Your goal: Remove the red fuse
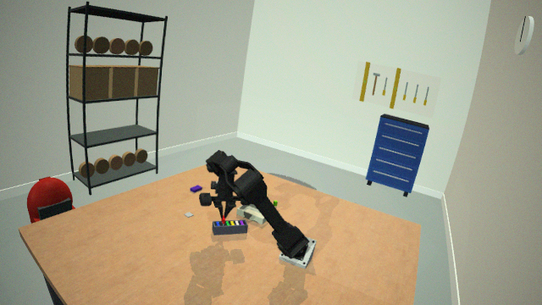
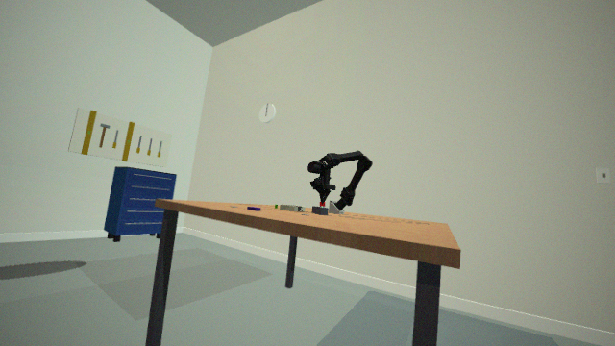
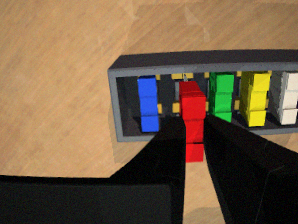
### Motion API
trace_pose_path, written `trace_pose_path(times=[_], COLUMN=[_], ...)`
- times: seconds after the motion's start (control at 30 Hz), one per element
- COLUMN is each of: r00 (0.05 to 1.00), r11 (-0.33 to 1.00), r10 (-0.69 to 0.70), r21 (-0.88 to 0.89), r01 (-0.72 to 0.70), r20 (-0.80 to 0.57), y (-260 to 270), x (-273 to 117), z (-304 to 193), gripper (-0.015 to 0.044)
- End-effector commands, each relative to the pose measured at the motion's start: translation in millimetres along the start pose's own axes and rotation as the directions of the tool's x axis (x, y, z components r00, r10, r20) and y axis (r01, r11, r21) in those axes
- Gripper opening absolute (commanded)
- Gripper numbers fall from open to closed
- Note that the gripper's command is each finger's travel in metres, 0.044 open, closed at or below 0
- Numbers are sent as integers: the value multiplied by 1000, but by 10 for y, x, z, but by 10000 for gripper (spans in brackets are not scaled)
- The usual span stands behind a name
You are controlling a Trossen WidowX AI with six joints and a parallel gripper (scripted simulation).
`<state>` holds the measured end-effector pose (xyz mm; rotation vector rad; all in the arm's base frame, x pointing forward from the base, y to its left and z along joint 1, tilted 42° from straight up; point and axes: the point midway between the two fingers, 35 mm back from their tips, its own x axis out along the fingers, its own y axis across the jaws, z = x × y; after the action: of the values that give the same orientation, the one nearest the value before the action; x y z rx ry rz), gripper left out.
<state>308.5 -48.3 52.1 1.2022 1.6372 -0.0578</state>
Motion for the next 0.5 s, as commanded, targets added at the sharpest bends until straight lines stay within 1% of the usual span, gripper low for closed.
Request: trace_pose_path(times=[0.0, 0.47], r00=[1000, 1000], r11=[1000, 1000], r10=[-5, -4], r21=[-4, -4], r01=[5, 4], r20=[1, 0], y=[-5, -5], x=[-25, -115], z=[-1, -3], gripper=[0, 0])
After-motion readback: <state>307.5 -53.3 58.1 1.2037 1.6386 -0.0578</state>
